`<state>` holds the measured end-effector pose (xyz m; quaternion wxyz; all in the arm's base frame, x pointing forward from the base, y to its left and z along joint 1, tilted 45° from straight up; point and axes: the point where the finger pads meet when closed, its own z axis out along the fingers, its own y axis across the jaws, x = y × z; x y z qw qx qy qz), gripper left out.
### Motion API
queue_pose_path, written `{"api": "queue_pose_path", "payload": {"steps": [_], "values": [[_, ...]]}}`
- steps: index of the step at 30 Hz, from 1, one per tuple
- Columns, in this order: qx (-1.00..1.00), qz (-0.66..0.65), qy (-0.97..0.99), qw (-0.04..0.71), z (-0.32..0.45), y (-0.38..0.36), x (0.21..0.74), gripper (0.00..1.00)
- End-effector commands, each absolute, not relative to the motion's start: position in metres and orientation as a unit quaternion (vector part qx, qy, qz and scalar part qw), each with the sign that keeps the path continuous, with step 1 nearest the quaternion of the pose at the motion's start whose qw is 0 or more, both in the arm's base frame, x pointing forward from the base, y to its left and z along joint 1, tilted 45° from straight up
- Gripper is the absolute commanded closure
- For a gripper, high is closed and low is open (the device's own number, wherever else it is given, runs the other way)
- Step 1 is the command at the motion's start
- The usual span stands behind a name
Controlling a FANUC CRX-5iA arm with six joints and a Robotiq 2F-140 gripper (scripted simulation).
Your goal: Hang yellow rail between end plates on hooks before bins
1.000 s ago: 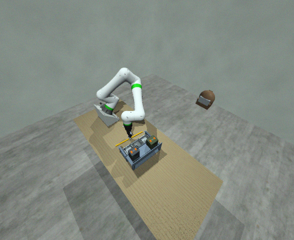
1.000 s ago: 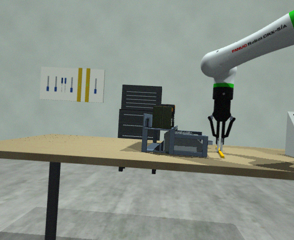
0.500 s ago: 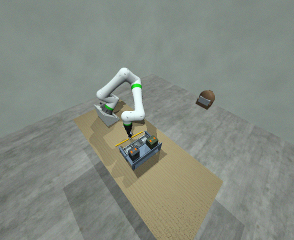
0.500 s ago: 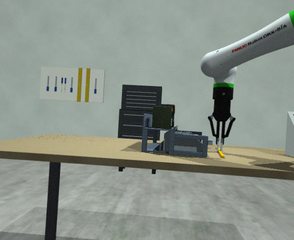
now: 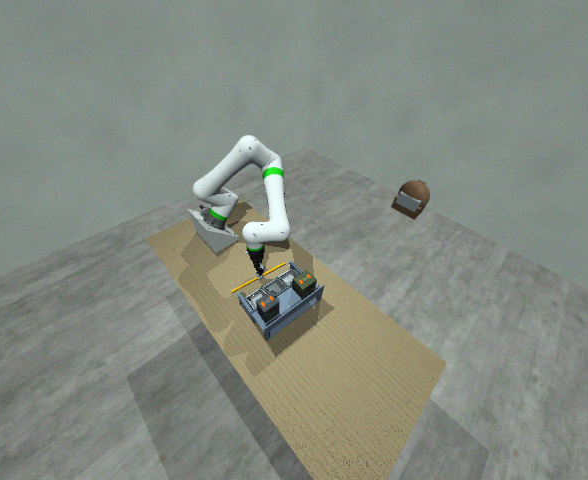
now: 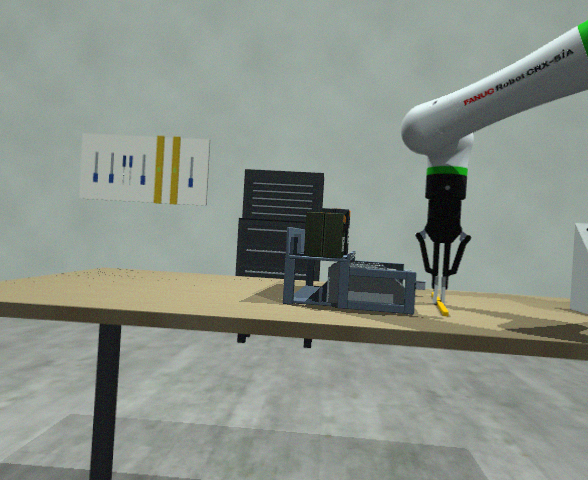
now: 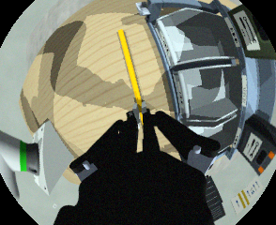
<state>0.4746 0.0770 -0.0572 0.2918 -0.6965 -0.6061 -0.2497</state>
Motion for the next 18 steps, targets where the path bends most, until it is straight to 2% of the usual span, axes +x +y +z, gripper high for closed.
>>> {"api": "queue_pose_path", "payload": {"steps": [1,18], "values": [[-0.697,-0.25,-0.606,0.292,-0.0572,0.0767,0.4748,1.0],[-0.689,-0.253,-0.614,0.289,-0.0487,0.0693,0.4789,1.0]]}}
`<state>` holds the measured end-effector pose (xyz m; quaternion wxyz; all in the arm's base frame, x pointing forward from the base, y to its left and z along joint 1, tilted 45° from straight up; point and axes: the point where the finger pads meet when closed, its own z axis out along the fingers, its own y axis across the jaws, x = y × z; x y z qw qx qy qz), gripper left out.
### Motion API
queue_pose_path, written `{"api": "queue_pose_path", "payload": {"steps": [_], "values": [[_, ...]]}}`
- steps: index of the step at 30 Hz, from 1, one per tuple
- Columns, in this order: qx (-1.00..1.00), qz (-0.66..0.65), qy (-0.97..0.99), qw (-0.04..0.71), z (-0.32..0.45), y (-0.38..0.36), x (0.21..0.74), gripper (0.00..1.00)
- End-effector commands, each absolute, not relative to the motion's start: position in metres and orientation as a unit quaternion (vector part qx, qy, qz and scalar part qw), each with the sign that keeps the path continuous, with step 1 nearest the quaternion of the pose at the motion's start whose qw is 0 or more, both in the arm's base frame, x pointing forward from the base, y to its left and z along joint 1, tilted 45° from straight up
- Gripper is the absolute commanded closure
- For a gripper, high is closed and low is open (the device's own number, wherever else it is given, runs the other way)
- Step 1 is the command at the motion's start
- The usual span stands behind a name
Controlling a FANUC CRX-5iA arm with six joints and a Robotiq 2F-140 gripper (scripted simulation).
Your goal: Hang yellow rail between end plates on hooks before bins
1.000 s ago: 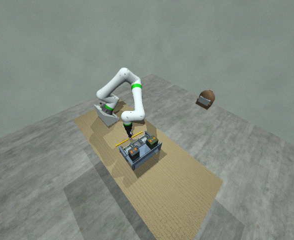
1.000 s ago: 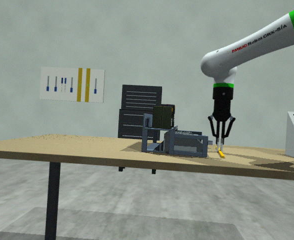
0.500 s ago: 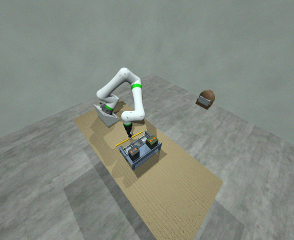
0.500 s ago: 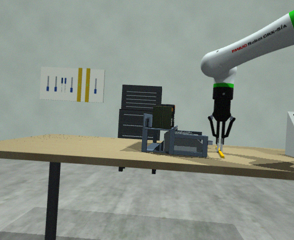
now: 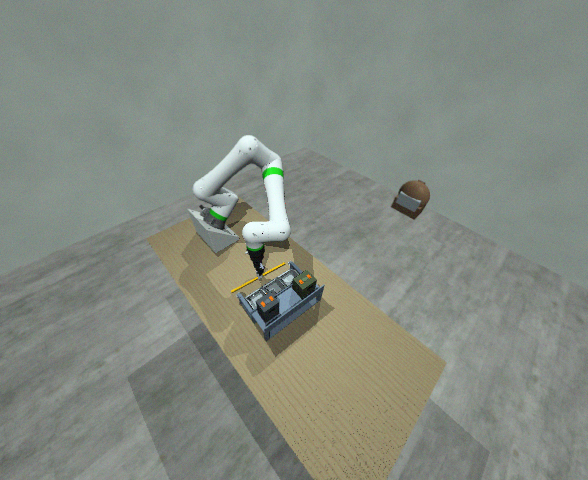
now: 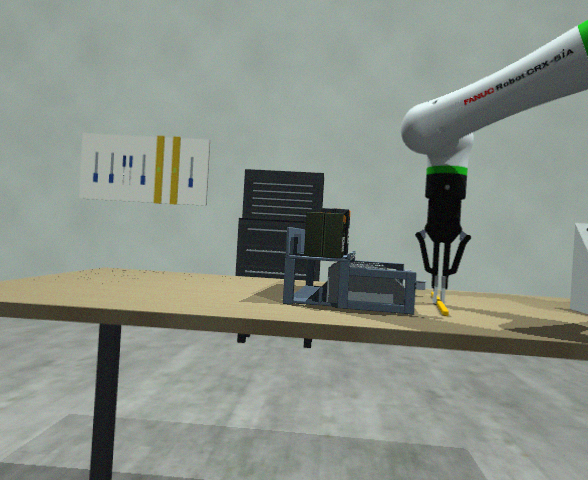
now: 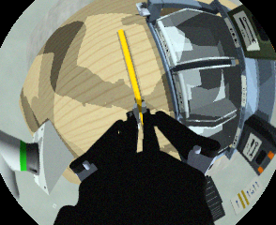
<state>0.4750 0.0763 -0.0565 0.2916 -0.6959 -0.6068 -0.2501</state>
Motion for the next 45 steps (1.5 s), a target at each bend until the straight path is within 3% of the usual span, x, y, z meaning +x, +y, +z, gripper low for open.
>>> {"api": "queue_pose_path", "payload": {"steps": [1,45], "values": [[-0.685,-0.255,-0.619,0.287,-0.044,0.066,0.481,1.0],[-0.678,-0.259,-0.627,0.284,0.02,0.01,0.512,1.0]]}}
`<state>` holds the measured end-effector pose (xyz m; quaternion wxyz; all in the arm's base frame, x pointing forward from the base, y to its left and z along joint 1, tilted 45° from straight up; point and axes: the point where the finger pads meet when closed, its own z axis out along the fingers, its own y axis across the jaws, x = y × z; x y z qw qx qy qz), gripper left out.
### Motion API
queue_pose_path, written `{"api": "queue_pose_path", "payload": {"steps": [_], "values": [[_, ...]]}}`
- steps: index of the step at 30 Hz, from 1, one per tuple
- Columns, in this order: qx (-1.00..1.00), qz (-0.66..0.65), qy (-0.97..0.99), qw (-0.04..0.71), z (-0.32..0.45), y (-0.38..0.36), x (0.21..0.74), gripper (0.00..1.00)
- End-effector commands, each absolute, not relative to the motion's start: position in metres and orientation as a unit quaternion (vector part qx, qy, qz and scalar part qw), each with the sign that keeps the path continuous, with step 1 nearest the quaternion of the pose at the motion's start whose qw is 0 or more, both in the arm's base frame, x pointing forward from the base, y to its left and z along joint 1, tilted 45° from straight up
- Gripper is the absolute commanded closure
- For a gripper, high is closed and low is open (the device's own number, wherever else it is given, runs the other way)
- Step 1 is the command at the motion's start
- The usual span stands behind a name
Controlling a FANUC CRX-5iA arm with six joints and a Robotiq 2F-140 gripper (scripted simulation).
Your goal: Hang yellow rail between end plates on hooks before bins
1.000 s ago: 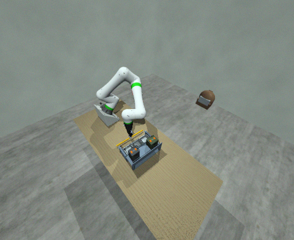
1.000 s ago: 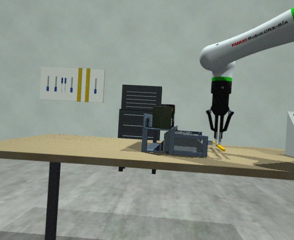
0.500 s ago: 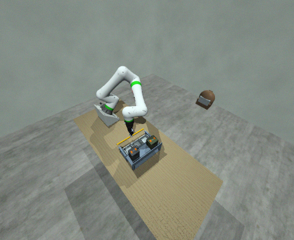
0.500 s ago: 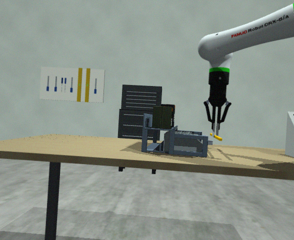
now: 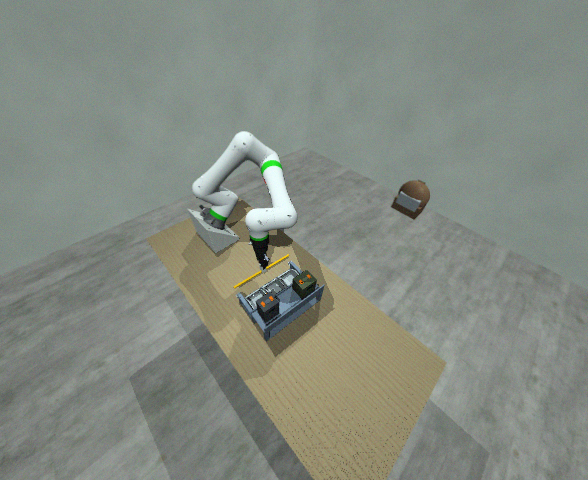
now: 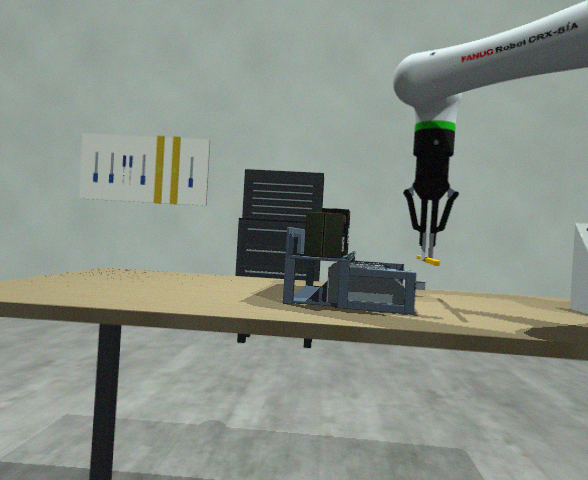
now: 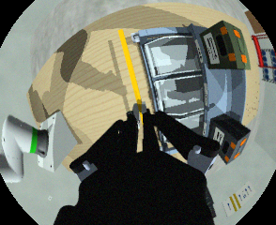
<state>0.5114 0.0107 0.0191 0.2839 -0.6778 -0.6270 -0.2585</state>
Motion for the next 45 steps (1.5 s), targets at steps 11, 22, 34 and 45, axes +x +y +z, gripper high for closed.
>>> {"api": "queue_pose_path", "payload": {"steps": [11,22,34,45], "values": [[-0.678,-0.259,-0.627,0.284,0.013,0.016,0.508,1.0],[-0.678,-0.259,-0.627,0.284,0.012,0.017,0.508,1.0],[-0.678,-0.259,-0.627,0.284,0.009,0.019,0.507,1.0],[-0.678,-0.259,-0.627,0.284,0.007,0.021,0.506,1.0]]}}
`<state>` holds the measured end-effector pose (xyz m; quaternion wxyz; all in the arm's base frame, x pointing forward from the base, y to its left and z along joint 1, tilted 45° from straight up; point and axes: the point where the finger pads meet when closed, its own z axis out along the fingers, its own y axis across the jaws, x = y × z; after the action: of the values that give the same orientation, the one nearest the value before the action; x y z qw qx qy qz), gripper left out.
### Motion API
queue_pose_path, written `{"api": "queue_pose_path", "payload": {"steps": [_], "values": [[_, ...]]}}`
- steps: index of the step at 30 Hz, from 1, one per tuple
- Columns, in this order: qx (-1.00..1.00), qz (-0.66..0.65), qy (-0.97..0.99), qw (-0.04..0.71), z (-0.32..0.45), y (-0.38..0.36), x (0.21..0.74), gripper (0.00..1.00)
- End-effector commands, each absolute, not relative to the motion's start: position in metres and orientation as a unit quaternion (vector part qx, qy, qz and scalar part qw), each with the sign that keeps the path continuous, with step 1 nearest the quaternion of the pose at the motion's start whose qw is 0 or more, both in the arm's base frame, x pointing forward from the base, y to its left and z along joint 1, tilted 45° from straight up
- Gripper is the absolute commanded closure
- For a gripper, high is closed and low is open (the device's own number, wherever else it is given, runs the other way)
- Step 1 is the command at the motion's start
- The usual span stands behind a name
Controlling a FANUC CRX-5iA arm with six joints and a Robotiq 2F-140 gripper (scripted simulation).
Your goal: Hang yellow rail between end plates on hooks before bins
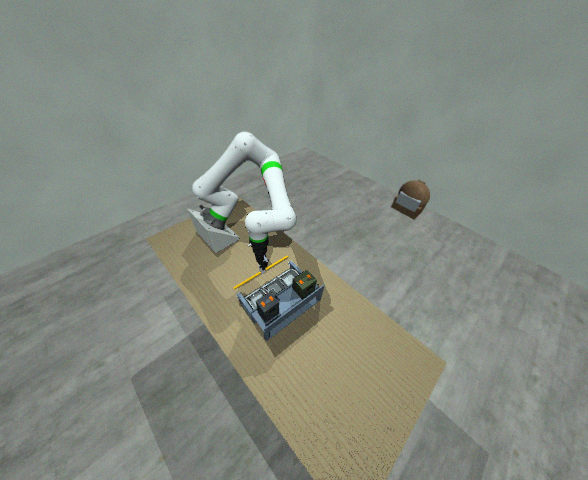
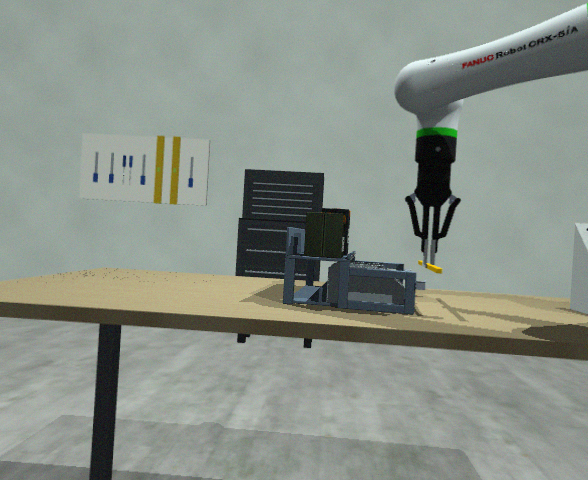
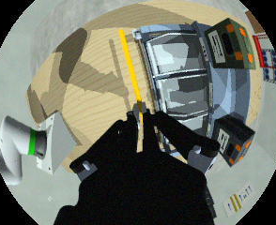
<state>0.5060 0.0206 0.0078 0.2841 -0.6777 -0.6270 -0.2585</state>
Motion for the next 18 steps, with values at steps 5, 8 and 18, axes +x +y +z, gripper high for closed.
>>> {"api": "queue_pose_path", "payload": {"steps": [5,8,18], "values": [[-0.678,-0.259,-0.627,0.284,0.007,0.021,0.506,1.0],[-0.678,-0.259,-0.627,0.284,0.007,0.021,0.506,1.0],[-0.678,-0.259,-0.627,0.284,0.005,0.022,0.517,1.0]]}}
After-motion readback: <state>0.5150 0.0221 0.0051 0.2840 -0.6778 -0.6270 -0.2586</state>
